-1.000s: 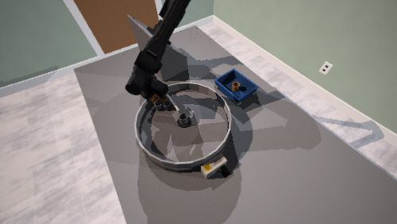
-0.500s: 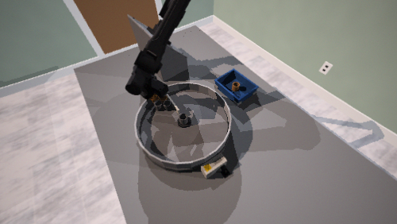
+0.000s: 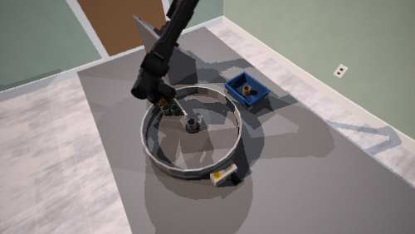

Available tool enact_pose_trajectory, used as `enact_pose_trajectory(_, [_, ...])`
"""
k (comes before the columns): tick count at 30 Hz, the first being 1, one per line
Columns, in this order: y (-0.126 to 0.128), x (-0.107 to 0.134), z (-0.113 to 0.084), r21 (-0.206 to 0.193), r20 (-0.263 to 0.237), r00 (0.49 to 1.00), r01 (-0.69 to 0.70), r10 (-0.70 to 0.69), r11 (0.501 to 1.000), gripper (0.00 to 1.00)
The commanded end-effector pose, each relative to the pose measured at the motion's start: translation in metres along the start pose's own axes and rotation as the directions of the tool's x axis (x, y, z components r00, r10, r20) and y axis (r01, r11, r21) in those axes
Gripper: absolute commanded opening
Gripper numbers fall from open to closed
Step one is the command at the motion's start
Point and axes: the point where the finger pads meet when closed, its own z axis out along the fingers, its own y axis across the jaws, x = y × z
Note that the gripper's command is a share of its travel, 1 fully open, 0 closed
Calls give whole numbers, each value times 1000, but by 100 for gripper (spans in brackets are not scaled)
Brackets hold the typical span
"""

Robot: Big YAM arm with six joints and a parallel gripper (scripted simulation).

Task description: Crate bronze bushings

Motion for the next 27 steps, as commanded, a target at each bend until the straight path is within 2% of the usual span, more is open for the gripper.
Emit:
enact_pose_trajectory(1, [-13, -11, -21, 36, 32, 999, 15, -16, 999, 0])
enact_pose_trajectory(6, [-18, -15, -39, 47, 34, 999, 23, -24, 999, 0])
enact_pose_trajectory(8, [-18, -15, -39, 47, 34, 999, 23, -24, 999, 0])
enact_pose_trajectory(17, [-19, -14, -84, 54, 33, 999, 24, -26, 998, 0])
enact_pose_trajectory(21, [-19, -14, -98, 56, 33, 999, 24, -26, 998, 0])
enact_pose_trajectory(25, [-17, -12, -100, 51, 31, 999, 21, -23, 998, 0])
enact_pose_trajectory(26, [-5, -2, -78, 0, 2, 1000, 8, -8, 1000, 0])
enact_pose_trajectory(27, [-6, -3, -80, 3, 4, 1000, 8, -8, 1000, 0])
